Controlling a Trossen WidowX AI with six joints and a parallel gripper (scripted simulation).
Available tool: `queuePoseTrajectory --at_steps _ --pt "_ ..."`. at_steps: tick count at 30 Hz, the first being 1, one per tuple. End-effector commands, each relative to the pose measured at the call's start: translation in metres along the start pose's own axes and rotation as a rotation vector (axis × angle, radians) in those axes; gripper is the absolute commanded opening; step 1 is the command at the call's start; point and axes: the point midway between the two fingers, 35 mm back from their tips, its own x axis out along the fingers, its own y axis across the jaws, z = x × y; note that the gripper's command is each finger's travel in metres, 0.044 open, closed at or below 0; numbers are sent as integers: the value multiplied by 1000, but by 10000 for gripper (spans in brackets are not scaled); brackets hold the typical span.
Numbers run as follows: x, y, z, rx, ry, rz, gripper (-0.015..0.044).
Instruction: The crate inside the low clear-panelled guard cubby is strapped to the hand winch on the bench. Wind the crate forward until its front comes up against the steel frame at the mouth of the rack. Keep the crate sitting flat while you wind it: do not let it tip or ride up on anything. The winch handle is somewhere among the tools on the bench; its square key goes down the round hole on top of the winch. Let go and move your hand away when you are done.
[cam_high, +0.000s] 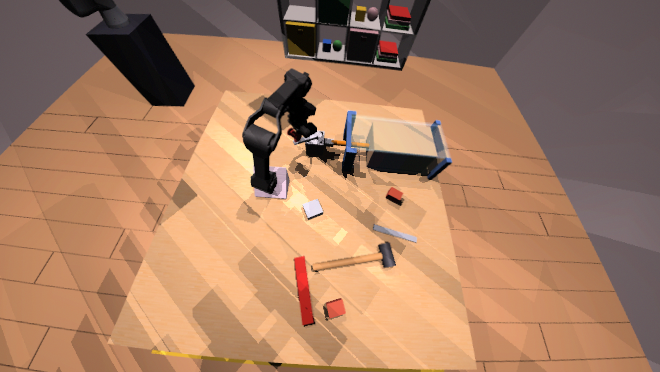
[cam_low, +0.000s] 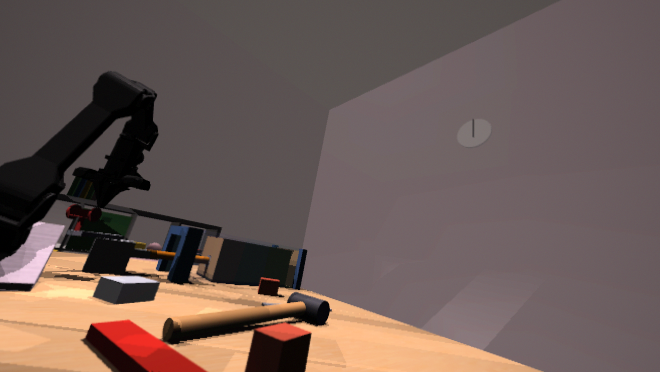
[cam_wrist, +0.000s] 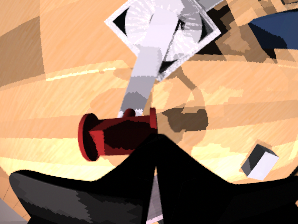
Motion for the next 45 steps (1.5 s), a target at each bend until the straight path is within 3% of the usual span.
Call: queuePoseTrajectory --at_steps 1,6,14,18,28,45 --pt "2 1 8 -3 4 -7 0" --pt "0 1 10 -3 4 -7 0" --pt "-48 1 7 0 4 -6 0" --pt "-50 1 7 0 4 -6 0" --pt "-9 -4 -19 -4 6 -7 0" --pt "2 -4 -20 -4 6 -7 0"
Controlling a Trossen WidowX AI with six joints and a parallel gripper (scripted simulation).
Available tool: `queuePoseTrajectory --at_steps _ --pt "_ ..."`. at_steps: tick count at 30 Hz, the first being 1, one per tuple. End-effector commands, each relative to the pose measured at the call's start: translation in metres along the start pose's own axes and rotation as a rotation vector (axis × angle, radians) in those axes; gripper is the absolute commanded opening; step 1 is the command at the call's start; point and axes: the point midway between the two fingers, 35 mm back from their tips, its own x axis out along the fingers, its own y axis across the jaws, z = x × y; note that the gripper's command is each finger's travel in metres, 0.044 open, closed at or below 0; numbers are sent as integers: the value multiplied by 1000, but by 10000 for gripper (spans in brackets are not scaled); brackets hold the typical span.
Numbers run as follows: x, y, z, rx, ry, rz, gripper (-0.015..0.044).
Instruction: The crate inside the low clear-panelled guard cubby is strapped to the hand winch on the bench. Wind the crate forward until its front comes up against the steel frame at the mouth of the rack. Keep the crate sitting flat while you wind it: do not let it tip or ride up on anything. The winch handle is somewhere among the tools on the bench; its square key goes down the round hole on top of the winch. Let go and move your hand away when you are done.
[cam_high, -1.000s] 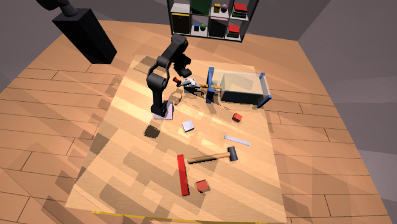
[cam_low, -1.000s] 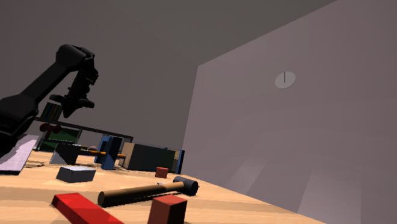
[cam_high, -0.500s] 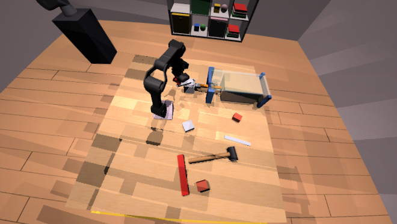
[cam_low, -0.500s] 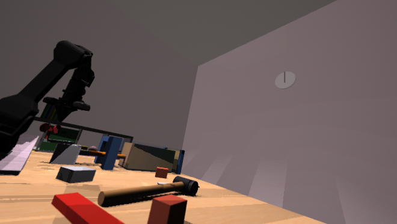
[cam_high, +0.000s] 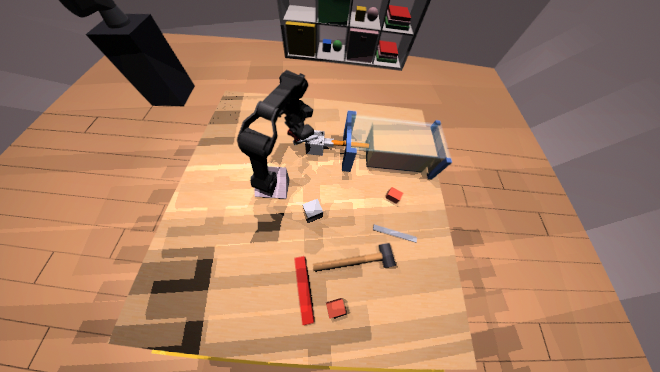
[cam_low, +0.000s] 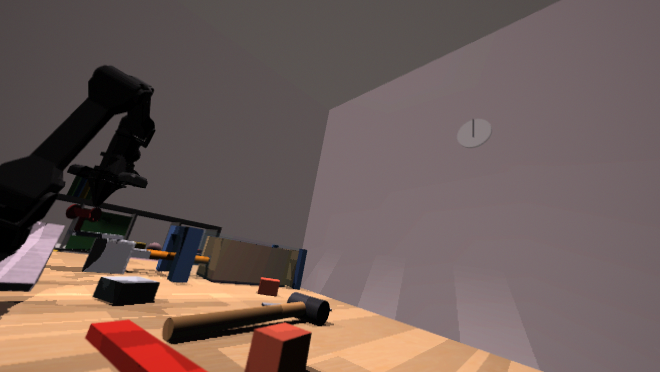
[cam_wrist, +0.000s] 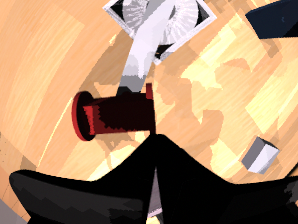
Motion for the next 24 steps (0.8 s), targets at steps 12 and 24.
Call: queuePoseTrajectory --at_steps 12,24 --pt "4 2 10 -3 6 -1 0" --pt "4 4 28 -2 5 -1 0"
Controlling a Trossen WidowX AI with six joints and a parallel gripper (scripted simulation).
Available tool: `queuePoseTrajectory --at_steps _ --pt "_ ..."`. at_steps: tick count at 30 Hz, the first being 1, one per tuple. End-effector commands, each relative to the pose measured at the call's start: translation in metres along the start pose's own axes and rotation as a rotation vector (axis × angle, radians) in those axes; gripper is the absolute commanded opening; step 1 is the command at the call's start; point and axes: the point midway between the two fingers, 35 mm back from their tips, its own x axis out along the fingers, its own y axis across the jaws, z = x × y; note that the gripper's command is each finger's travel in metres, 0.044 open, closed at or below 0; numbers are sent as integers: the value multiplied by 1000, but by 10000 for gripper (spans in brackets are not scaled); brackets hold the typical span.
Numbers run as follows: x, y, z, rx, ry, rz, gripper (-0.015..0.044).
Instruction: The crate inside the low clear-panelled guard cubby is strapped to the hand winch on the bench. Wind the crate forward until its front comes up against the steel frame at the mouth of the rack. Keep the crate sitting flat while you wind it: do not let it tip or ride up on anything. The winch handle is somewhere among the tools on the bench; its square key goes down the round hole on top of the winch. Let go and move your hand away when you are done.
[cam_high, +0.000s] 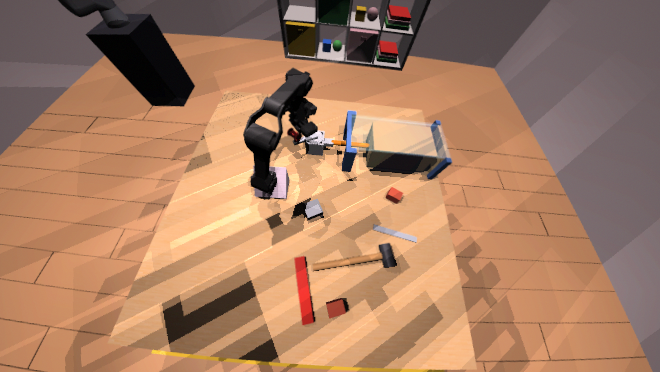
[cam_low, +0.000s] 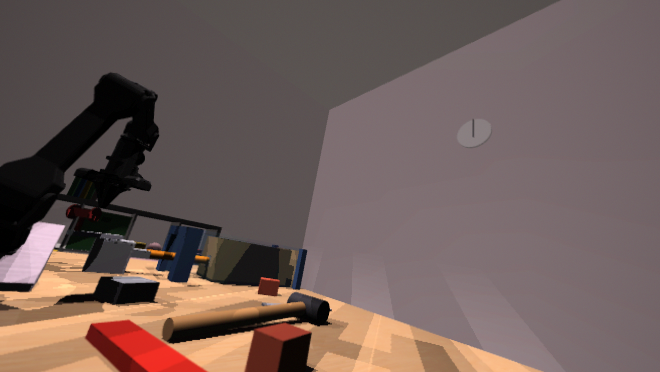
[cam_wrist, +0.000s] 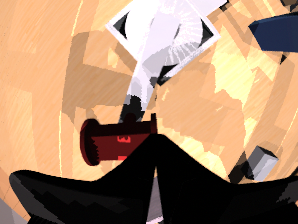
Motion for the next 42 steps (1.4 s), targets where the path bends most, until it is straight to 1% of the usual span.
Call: queuePoseTrajectory --at_steps 1,5,11,15,18,25,42 --pt "2 0 6 -3 4 -7 0" --pt "-8 1 6 -3 4 -7 0" --pt "-48 1 2 0 5 -7 0" --pt "-50 1 2 0 5 -7 0" --pt "-44 0 -1 -1 5 -7 0" --pt "-9 -5 -23 -4 6 -8 0" --pt "2 -5 -24 -4 6 -8 0"
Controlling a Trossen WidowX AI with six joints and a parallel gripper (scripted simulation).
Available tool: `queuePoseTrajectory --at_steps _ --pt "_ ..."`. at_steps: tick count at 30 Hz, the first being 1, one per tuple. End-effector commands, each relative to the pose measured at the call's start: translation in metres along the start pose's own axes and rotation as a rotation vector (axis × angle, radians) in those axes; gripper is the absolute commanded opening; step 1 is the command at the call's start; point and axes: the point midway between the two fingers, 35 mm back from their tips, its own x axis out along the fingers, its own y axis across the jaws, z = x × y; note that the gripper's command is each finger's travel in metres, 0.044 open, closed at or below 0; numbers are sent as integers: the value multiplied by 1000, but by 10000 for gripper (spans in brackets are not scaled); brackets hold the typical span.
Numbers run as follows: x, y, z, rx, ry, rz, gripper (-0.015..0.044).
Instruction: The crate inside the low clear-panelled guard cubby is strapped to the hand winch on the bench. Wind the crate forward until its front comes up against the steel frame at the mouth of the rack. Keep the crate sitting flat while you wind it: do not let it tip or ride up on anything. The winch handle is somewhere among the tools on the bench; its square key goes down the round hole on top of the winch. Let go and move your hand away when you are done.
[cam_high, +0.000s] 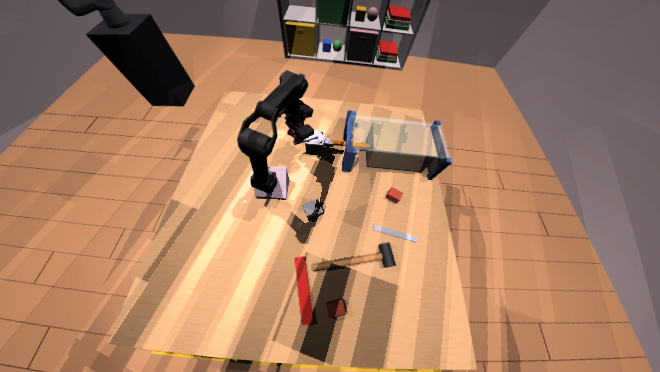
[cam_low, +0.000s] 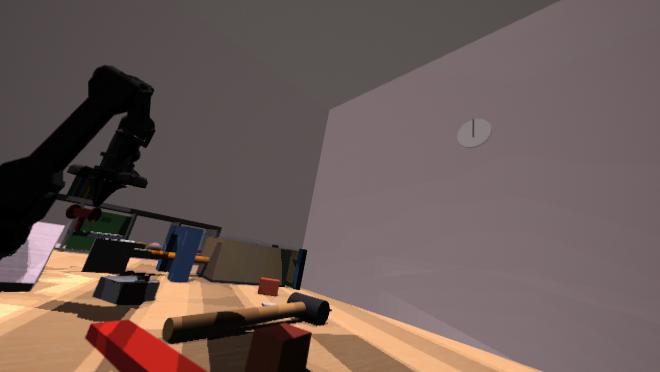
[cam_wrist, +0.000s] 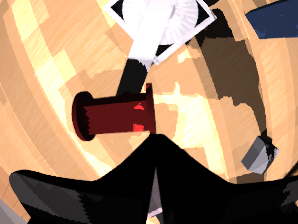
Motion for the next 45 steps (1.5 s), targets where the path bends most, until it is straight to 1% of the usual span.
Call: queuePoseTrajectory --at_steps 1,26,29,35,39,42,45 --pt "5 -1 -2 -3 7 -1 0" --pt "4 4 28 -2 5 -1 0" --pt "-5 5 28 -1 5 -1 0" --pt "-46 5 25 1 6 0 0" --pt "-47 5 24 1 6 0 0" --pt "-42 8 24 -4 -68 -4 79" --pt "-37 17 19 -6 -197 -7 157"
